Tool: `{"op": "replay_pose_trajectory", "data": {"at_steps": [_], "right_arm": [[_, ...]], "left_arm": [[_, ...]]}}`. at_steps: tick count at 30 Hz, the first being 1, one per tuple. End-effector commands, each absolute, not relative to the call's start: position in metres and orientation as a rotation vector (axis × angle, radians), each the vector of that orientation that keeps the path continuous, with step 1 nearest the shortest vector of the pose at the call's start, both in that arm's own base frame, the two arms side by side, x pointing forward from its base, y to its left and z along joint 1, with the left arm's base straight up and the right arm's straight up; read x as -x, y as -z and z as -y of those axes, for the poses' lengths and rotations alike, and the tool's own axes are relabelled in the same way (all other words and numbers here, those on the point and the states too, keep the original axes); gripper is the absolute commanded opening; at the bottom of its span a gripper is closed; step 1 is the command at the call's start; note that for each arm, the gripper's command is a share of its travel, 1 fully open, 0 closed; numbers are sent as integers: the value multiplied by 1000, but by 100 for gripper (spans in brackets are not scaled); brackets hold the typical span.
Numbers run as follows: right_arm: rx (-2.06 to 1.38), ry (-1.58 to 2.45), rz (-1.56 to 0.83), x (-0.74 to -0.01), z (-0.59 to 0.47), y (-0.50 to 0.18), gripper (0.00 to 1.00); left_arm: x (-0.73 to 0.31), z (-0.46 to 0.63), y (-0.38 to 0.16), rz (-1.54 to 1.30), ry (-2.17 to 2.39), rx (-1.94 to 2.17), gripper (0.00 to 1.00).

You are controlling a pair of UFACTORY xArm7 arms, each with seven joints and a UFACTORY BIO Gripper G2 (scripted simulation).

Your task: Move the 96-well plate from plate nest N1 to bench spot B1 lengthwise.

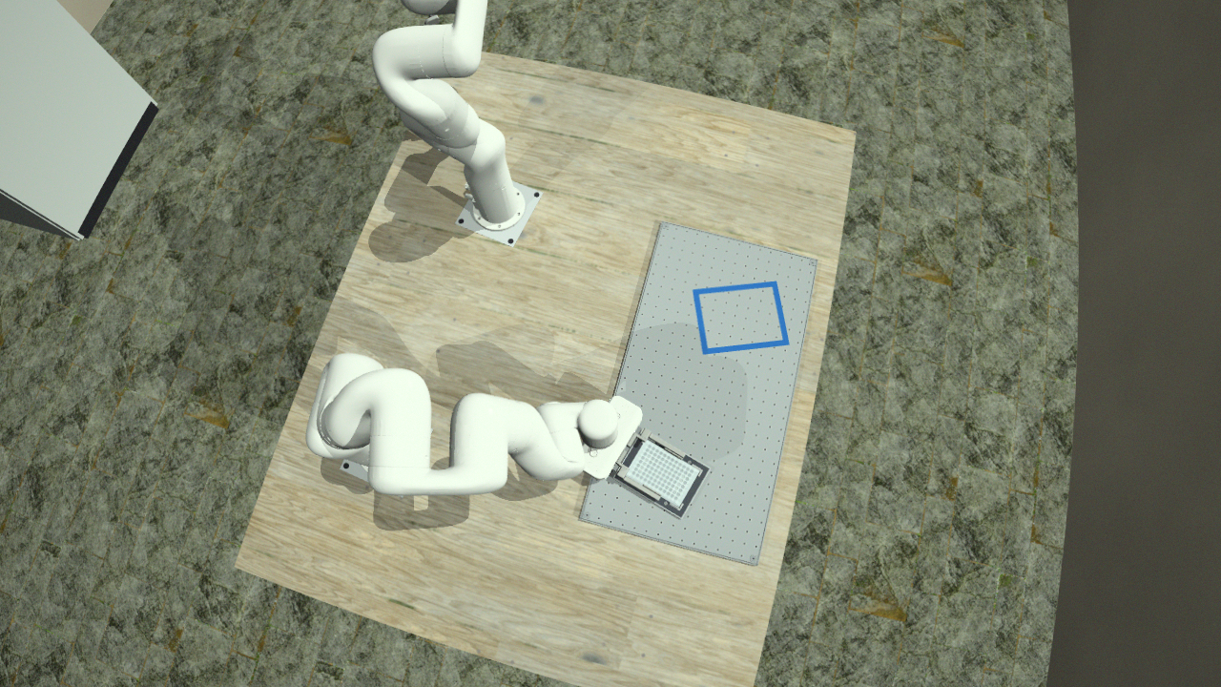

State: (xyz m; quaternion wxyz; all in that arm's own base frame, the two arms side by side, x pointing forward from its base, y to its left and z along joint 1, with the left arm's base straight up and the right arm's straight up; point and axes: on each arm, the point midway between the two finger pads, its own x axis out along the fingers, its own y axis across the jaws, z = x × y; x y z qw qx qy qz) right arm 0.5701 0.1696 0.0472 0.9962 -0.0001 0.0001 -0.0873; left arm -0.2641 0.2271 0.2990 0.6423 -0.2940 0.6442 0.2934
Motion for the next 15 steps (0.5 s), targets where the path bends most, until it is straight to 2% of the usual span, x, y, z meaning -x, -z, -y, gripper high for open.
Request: {"op": "replay_pose_trajectory", "data": {"at_steps": [1,15], "right_arm": [[-2,175,4,-571,-170,-52,0],[-2,175,4,-571,-170,-60,0]], "left_arm": [[264,-228,-300,-1468,-671,667,100],[264,-228,-300,-1468,-671,667,100]]}}
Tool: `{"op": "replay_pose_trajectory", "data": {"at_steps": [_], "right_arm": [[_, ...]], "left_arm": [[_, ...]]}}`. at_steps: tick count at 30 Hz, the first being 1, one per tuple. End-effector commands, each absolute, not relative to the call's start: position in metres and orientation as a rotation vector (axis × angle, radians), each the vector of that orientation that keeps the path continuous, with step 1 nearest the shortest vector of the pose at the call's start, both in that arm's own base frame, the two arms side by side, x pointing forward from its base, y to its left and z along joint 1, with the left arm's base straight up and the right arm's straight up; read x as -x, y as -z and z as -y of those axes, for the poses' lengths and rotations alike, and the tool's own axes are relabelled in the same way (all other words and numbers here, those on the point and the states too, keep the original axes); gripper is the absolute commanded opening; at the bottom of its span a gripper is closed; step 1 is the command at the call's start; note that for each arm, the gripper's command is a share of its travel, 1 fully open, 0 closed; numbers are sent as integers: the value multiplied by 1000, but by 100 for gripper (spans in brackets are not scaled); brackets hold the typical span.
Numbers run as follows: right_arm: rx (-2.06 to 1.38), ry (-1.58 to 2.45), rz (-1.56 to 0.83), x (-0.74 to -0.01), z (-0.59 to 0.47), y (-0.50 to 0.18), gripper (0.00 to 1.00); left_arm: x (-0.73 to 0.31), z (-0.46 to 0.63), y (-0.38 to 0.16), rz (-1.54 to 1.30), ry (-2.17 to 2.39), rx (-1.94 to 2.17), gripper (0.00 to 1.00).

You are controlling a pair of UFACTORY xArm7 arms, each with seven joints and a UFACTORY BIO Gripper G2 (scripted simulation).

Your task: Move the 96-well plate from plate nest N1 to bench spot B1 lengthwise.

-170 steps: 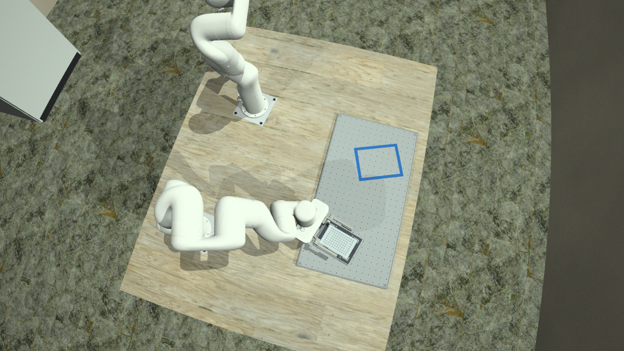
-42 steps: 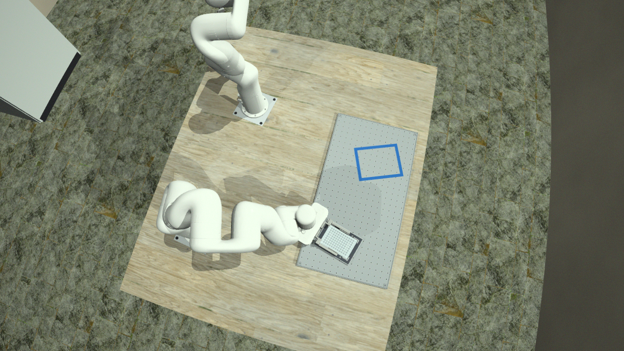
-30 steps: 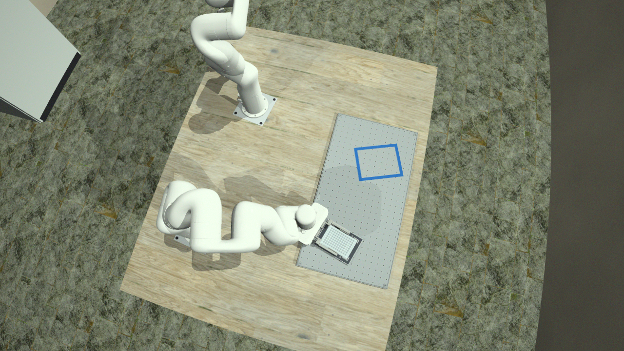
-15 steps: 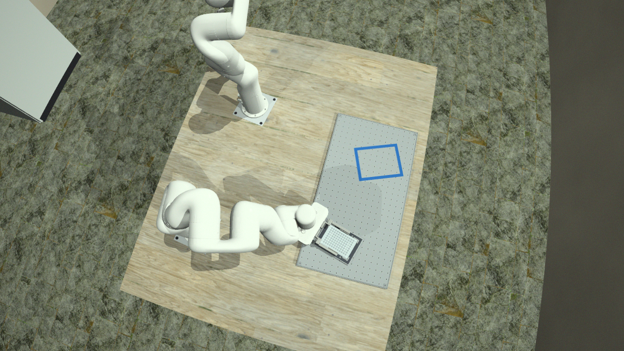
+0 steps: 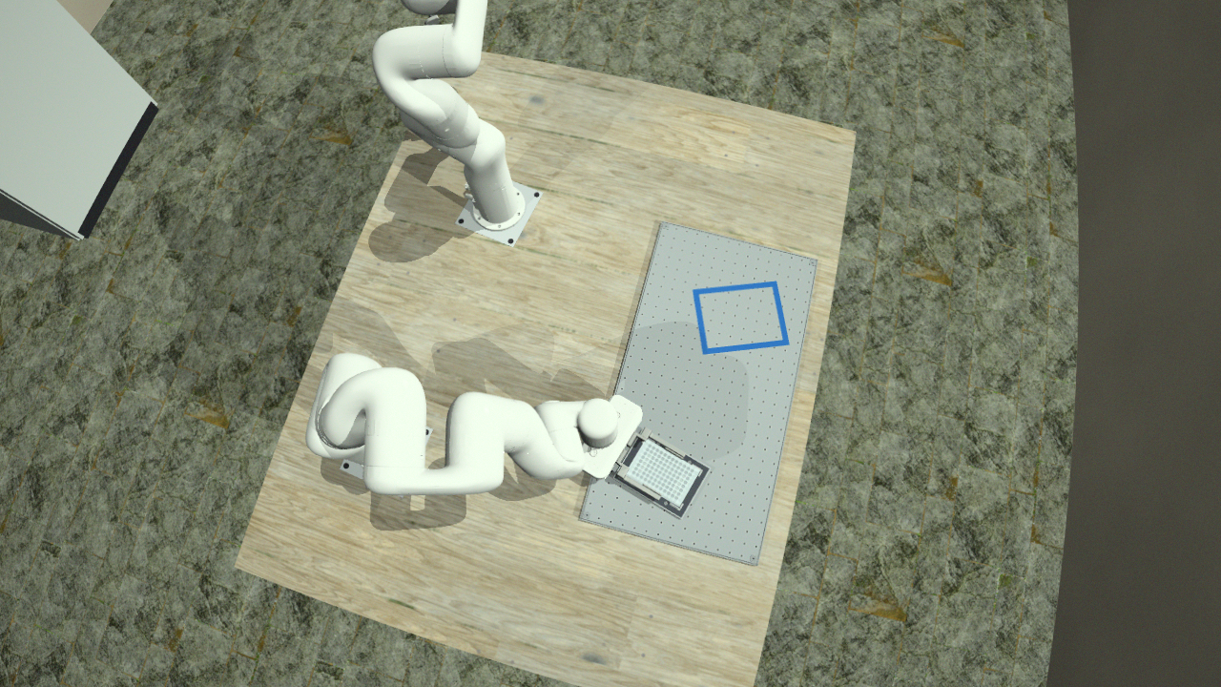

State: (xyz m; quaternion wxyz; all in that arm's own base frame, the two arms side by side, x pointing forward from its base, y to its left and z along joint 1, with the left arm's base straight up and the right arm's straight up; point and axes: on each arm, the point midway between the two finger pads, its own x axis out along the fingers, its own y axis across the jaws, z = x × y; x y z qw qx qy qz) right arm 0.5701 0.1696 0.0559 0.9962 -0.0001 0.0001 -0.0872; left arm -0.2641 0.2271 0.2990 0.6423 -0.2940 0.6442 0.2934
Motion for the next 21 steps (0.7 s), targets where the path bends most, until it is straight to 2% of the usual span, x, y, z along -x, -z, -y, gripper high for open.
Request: {"op": "replay_pose_trajectory", "data": {"at_steps": [1,21], "right_arm": [[-2,175,4,-571,-170,-61,0],[-2,175,4,-571,-170,-77,0]], "left_arm": [[264,-228,-300,-1468,-671,667,100],[264,-228,-300,-1468,-671,667,100]]}}
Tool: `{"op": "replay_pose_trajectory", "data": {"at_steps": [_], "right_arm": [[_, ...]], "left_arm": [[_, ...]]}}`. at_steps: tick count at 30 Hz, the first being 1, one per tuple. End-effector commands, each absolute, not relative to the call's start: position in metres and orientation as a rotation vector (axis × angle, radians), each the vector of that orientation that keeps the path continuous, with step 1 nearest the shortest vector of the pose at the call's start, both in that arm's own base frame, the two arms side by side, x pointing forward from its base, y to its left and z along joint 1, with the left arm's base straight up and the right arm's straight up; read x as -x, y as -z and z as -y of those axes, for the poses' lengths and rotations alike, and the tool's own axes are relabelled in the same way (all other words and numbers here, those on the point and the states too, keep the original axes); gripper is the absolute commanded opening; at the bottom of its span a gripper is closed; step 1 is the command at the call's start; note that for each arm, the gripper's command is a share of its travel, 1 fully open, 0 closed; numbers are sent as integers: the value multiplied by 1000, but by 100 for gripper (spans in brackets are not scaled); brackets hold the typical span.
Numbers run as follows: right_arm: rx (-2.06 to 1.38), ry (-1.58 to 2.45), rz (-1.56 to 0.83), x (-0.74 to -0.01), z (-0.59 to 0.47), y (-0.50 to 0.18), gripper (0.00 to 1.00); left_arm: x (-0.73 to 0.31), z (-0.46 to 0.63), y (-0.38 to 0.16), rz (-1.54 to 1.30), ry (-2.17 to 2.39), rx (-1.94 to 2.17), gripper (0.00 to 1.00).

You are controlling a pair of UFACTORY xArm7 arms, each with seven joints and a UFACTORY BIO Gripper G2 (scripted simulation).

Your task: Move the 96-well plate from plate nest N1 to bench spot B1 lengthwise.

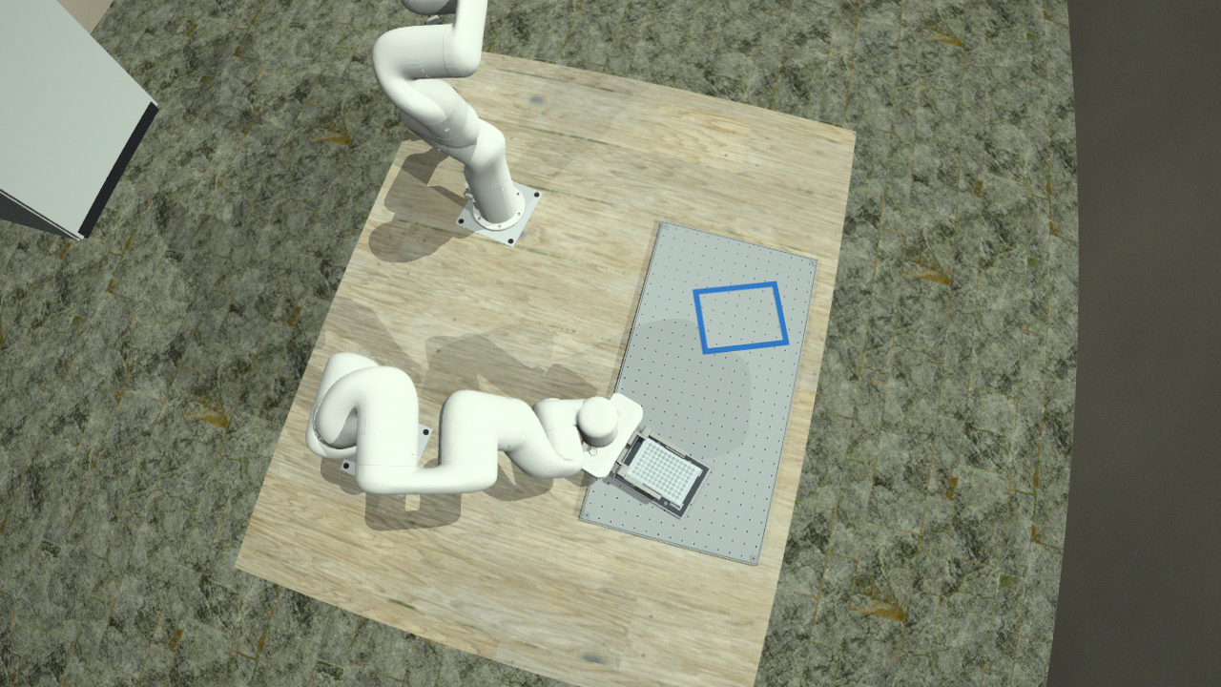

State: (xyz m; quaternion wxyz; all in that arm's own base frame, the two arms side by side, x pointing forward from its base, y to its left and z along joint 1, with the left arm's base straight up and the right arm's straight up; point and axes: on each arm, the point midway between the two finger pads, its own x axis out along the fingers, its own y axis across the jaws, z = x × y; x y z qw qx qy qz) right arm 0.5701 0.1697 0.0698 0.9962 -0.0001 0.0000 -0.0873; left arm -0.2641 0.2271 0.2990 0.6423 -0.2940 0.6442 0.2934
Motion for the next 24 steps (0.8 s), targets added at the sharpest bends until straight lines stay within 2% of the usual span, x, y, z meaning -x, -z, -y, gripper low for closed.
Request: {"op": "replay_pose_trajectory", "data": {"at_steps": [1,24], "right_arm": [[-2,175,4,-571,-170,-79,0],[-2,175,4,-571,-170,-111,0]], "left_arm": [[264,-228,-300,-1468,-671,667,100],[264,-228,-300,-1468,-671,667,100]]}}
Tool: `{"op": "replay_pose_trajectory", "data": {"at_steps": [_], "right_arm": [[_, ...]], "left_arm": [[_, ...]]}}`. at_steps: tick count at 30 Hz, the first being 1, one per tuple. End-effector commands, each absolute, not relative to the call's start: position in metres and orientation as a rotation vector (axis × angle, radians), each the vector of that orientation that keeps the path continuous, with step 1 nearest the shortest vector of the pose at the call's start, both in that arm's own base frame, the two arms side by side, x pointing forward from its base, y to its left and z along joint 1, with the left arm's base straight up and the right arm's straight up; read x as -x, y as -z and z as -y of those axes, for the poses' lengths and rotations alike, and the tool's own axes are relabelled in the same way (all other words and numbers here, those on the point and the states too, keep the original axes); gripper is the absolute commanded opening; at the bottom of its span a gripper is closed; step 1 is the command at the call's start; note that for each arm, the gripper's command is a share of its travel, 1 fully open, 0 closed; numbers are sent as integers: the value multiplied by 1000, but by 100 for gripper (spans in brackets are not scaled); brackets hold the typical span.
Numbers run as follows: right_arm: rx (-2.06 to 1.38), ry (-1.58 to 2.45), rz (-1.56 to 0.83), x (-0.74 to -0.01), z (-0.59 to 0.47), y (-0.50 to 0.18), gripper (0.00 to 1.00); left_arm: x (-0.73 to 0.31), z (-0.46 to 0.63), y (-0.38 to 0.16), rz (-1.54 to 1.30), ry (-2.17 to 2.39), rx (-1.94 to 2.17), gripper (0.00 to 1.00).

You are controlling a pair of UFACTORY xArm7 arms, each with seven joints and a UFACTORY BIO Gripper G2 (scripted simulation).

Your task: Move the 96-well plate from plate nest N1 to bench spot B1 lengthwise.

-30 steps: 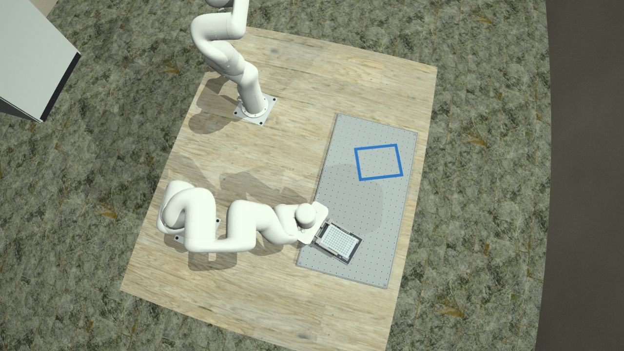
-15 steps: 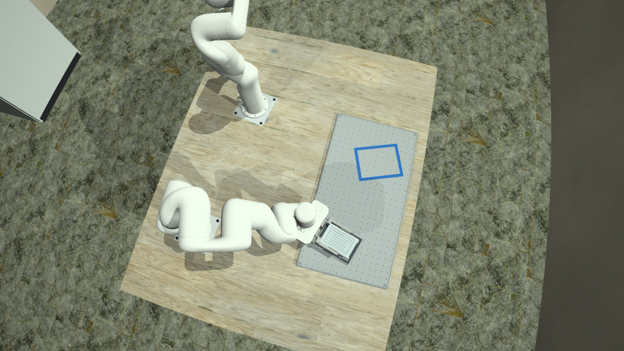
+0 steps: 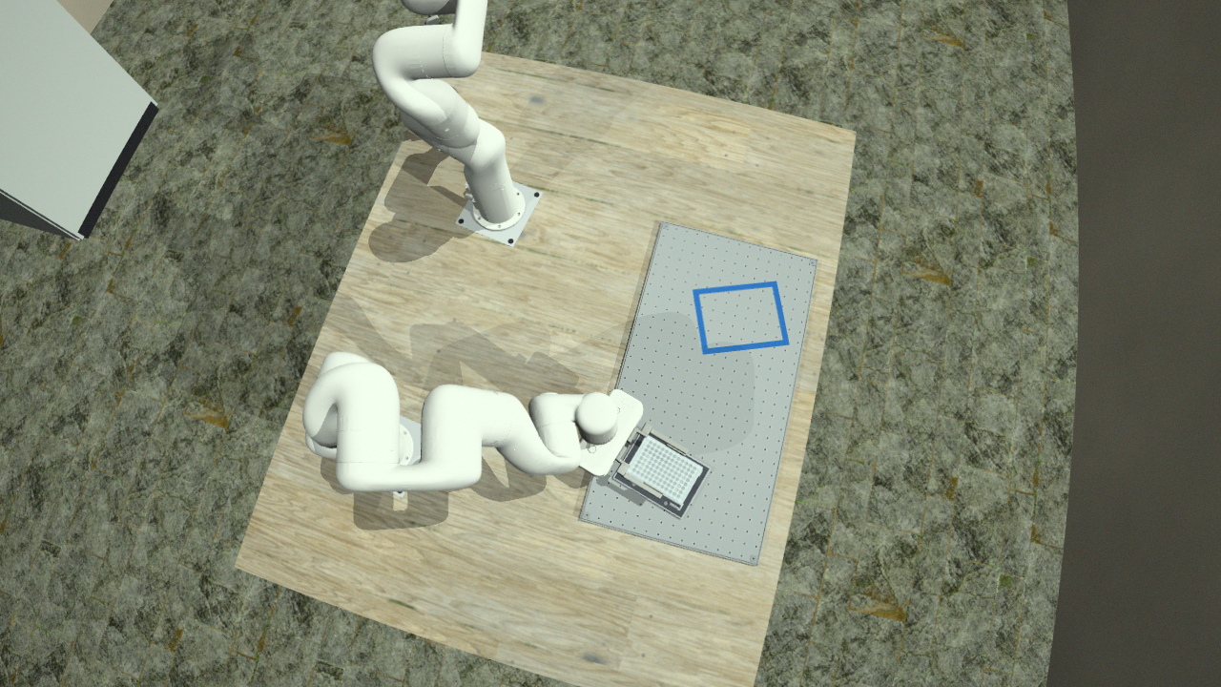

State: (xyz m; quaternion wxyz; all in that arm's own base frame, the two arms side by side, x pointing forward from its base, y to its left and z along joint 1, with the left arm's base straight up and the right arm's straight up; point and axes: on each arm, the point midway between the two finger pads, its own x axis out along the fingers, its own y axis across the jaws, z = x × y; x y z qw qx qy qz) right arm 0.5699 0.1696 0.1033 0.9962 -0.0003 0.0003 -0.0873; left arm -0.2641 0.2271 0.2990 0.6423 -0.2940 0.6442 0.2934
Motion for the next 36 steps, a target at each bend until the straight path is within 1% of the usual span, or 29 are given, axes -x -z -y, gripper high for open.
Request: {"op": "replay_pose_trajectory", "data": {"at_steps": [1,8,22,36], "right_arm": [[-2,175,4,-571,-170,-113,0],[-2,175,4,-571,-170,-124,0],[-2,175,4,-571,-170,-124,0],[-1,-225,4,-576,-210,-123,0]], "left_arm": [[264,-228,-300,-1468,-671,667,100],[264,-228,-300,-1468,-671,667,100],[264,-228,-300,-1468,-671,667,100],[264,-228,-300,-1468,-671,667,100]]}}
